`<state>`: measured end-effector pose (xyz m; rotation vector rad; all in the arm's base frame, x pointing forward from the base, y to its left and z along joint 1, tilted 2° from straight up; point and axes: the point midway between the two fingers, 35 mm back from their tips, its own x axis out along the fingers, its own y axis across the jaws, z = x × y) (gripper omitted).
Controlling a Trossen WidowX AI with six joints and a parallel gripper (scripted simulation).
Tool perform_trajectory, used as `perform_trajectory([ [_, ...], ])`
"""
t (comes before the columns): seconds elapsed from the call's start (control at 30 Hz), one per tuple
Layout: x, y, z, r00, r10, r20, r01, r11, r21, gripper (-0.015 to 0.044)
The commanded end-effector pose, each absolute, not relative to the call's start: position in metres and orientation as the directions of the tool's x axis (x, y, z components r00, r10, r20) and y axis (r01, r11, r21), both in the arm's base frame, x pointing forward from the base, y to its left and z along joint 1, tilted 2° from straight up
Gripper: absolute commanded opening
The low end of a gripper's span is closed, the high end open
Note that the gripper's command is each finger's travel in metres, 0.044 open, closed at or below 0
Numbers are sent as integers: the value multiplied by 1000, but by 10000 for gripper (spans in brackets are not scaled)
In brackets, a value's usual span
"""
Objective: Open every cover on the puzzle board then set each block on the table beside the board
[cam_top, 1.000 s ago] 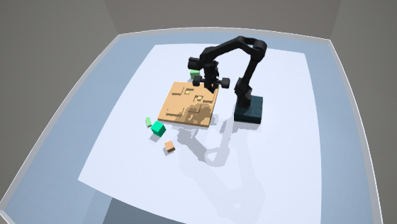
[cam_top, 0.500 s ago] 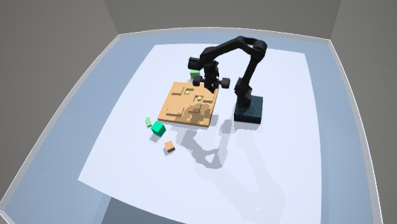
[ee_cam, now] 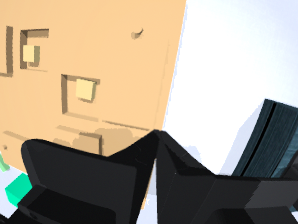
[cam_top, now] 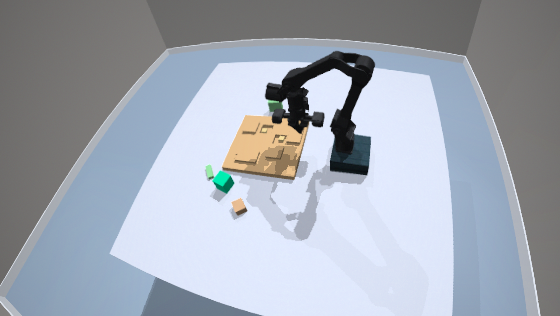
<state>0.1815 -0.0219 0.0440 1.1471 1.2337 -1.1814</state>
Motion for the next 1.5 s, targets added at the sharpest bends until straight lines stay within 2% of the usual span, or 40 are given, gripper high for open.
perform_trajectory([
  [0.0, 181, -23, 39, -15, -20, -1000, 998, 57, -16, 0],
  [1.47, 178, -23, -3, -15, -20, -1000, 998, 57, -16, 0],
])
